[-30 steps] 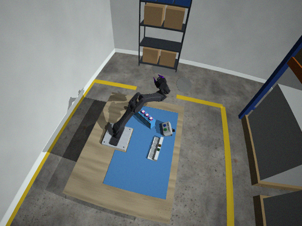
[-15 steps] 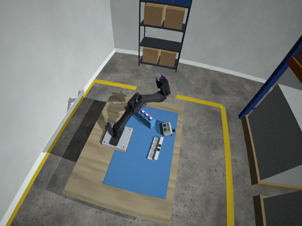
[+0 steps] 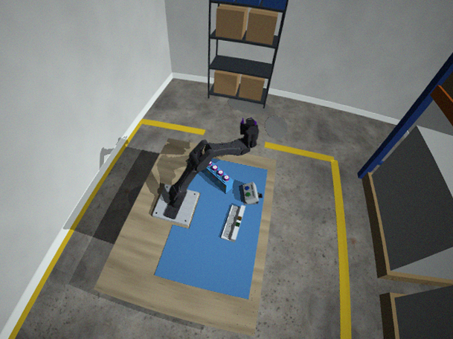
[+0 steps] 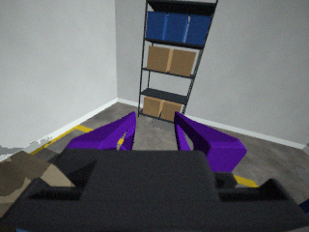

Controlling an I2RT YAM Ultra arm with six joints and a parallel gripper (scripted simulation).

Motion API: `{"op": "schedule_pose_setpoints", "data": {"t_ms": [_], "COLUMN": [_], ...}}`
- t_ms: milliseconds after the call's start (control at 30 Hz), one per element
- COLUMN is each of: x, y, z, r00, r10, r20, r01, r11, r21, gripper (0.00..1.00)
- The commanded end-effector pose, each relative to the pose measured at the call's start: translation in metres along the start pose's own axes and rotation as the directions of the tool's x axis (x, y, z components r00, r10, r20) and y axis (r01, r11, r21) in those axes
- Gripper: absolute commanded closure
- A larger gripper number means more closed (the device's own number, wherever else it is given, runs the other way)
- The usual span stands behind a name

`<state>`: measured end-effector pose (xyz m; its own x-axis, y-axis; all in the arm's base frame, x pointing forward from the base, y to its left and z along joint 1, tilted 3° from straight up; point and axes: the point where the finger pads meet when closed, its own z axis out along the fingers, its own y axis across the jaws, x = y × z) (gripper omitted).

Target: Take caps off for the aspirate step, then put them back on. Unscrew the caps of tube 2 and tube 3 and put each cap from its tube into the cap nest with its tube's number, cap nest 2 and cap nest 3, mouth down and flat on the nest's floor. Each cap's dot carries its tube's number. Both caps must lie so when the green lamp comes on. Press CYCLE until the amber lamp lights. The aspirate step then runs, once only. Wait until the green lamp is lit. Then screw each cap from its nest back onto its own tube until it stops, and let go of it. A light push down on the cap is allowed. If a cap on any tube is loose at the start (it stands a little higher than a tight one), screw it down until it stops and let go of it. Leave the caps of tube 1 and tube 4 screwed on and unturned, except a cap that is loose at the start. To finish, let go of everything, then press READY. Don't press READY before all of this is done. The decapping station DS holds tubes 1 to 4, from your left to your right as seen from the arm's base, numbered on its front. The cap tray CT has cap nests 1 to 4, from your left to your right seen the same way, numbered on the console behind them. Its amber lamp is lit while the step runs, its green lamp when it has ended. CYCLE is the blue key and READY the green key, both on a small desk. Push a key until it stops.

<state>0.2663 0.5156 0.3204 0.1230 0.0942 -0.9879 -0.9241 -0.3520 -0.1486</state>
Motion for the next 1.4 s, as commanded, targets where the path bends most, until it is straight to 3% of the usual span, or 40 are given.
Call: {"op": "schedule_pose_setpoints", "data": {"t_ms": [0,100,200,400,467,700,767,867,967,1200,1367], "x": [-0.001,0.007,0.008,0.027,0.030,0.051,0.051,0.061,0.067,0.087,0.094], "y": [-0.013,-0.021,-0.023,-0.034,-0.035,-0.040,-0.040,-0.040,-0.040,-0.035,-0.031], "z": [-0.009,-0.018,-0.020,-0.041,-0.045,-0.070,-0.070,-0.082,-0.090,-0.118,-0.130], "r00": [0.998,0.992,0.992,0.966,0.966,0.920,0.920,0.888,0.888,0.804,0.787], "r10": [0.043,0.091,0.091,0.190,0.190,0.294,0.294,0.347,0.347,0.451,0.469], "r20": [-0.045,-0.087,-0.087,-0.173,-0.173,-0.260,-0.260,-0.303,-0.304,-0.387,-0.401], "r01": [-0.039,-0.076,-0.076,-0.134,-0.134,-0.169,-0.169,-0.178,-0.177,-0.178,-0.175], "r11": [0.995,0.984,0.984,0.947,0.947,0.895,0.895,0.865,0.865,0.804,0.793], "r21": [0.094,0.161,0.161,0.292,0.292,0.413,0.413,0.469,0.469,0.568,0.583], "gripper": [0.51,0.51,0.51,0.51,0.51,0.51,0.51,0.51,0.51,0.51,0.51]}}
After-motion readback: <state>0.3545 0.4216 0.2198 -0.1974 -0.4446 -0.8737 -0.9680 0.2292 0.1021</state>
